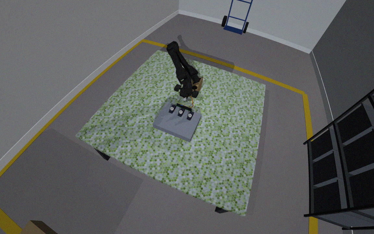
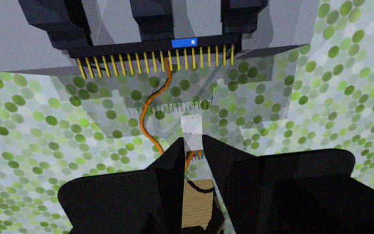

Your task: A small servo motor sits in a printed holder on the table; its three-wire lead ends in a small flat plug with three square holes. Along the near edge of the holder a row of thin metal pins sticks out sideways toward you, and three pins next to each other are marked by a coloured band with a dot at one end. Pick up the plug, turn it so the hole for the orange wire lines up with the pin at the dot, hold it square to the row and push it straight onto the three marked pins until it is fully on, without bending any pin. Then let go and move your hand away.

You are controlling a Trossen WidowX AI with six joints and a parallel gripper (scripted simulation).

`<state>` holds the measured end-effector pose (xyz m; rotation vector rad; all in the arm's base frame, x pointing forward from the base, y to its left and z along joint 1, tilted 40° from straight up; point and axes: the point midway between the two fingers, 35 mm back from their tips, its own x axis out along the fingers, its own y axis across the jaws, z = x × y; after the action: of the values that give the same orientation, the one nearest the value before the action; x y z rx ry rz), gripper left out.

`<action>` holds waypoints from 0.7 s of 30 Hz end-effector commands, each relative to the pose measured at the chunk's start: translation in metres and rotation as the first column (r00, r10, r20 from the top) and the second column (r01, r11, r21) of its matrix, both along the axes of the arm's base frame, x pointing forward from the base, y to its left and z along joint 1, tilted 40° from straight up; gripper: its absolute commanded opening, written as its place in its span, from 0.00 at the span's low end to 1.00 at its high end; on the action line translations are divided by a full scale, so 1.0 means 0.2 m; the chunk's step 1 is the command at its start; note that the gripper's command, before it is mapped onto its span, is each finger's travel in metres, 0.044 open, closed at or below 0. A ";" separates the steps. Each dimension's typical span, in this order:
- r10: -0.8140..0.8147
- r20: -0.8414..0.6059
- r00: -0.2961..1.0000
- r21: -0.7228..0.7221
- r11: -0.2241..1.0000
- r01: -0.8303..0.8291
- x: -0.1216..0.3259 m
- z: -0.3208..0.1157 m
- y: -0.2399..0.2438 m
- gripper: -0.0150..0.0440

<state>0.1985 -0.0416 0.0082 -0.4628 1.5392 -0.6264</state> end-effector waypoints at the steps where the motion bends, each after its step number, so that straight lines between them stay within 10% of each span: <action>1: 0.005 -0.004 1.000 -0.003 1.000 -0.005 0.00 -0.02 -0.02 0.25; 21: 0.005 -0.001 1.000 -0.004 1.000 -0.005 0.19 0.00 -0.03 0.25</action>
<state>0.2346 -0.0462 0.0076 -0.4618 1.5352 -0.6265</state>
